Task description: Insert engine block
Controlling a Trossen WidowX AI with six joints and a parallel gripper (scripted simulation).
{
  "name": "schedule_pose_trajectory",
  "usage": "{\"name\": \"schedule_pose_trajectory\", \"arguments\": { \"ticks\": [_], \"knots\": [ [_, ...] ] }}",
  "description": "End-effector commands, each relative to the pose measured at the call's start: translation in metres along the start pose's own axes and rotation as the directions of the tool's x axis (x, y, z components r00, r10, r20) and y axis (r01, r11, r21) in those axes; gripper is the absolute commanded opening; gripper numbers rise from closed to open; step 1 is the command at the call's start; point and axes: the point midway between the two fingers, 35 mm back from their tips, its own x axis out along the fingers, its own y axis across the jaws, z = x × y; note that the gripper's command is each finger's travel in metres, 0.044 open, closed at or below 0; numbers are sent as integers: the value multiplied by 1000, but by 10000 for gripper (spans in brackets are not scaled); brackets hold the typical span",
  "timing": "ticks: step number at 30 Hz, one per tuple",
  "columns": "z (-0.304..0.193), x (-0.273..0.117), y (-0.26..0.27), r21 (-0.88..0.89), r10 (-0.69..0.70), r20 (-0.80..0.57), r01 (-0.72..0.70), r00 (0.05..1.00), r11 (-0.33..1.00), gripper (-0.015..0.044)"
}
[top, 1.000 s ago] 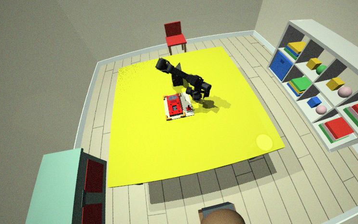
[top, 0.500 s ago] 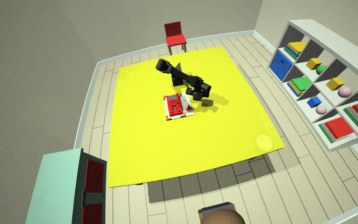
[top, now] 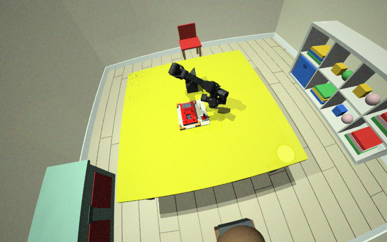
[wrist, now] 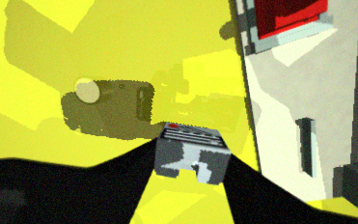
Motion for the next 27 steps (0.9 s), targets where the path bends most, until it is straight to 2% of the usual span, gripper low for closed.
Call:
{"name": "schedule_pose_trajectory", "arguments": {
  "ticks": [1, 27],
  "knots": [
    [3, -16, 5, 9, 17, 5, -17, 1000, 1000, 0],
    [1, -98, 4, 7, 20, 4, -20, 1000, 1000, 0]
  ]
}}
